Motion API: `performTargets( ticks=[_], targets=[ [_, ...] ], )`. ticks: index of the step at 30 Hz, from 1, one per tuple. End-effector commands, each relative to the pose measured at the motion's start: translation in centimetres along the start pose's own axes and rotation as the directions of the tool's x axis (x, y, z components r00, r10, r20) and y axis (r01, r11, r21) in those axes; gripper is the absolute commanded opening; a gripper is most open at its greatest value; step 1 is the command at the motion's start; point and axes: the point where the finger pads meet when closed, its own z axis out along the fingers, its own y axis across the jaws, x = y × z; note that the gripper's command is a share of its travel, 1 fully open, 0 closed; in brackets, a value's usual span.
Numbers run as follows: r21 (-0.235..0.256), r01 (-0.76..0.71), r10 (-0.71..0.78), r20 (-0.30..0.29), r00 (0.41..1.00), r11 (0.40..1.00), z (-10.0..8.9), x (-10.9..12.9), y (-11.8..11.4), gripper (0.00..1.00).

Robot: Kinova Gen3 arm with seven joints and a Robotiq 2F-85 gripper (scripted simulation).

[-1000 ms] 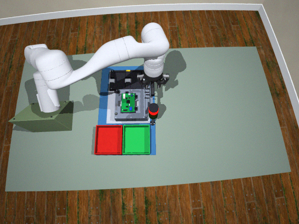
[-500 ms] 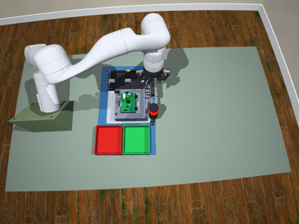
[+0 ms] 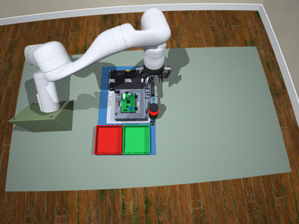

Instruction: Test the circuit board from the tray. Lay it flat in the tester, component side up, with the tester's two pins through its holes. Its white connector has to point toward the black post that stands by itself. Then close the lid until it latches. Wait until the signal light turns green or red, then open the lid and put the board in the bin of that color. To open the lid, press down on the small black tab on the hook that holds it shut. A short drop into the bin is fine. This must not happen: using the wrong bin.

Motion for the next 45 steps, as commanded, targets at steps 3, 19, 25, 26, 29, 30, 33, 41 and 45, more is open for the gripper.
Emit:
performTargets(
  ticks=[3,19,25,26,29,30,33,41,45],
  targets=[
    [-0.002,0.0,0.0,0.001,1.0,1.0,-0.1,0.0,0.0,1.0],
    [-0.002,0.0,0.0,0.001,1.0,1.0,-0.1,0.0,0.0,1.0],
    [-0.002,0.0,0.0,0.001,1.0,1.0,-0.1,0.0,0.0,1.0],
    [-0.002,0.0,0.0,0.001,1.0,1.0,-0.1,0.0,0.0,1.0],
    [-0.002,0.0,0.0,0.001,1.0,1.0,-0.1,0.0,0.0,1.0],
    [-0.002,0.0,0.0,0.001,1.0,1.0,-0.1,0.0,0.0,1.0],
    [-0.002,0.0,0.0,0.001,1.0,1.0,-0.1,0.0,0.0,1.0],
    [-0.002,0.0,0.0,0.001,1.0,1.0,-0.1,0.0,-1.2,1.0],
    [-0.002,0.0,0.0,0.001,1.0,1.0,-0.1,0.0,-2.2,1.0]
  ],
)
